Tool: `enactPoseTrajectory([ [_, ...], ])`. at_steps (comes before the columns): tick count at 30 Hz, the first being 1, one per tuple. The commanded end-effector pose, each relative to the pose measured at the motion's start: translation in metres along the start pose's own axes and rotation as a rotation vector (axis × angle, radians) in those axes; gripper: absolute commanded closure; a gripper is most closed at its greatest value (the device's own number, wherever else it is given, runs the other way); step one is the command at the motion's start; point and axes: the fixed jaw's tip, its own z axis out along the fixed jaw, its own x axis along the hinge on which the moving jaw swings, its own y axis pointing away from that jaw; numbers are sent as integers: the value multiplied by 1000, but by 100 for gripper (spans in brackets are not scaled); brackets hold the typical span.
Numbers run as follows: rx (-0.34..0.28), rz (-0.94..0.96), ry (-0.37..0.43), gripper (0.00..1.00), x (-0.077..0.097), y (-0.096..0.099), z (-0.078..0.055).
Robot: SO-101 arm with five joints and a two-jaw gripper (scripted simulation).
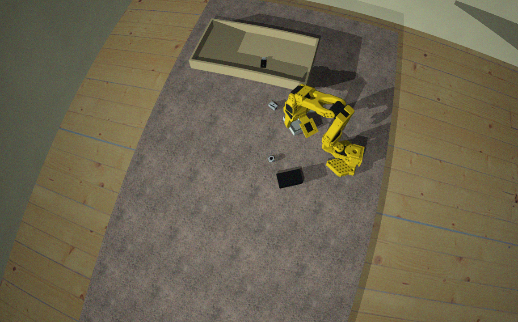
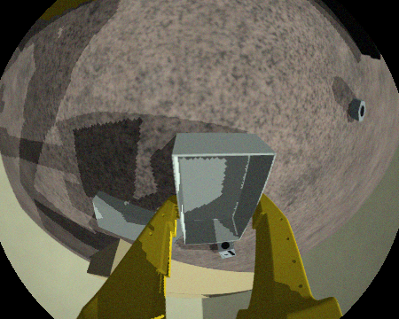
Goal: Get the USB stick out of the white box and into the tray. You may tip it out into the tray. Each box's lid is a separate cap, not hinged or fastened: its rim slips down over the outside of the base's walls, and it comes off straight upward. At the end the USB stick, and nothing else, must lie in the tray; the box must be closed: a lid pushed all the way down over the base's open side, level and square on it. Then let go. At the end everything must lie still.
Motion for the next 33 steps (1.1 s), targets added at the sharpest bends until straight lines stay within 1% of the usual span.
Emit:
enactPoseTrajectory([
  [1, 6, 3, 16, 79, 2, -2, -1],
  [33, 6, 3, 16, 77, 2, -2, -1],
])
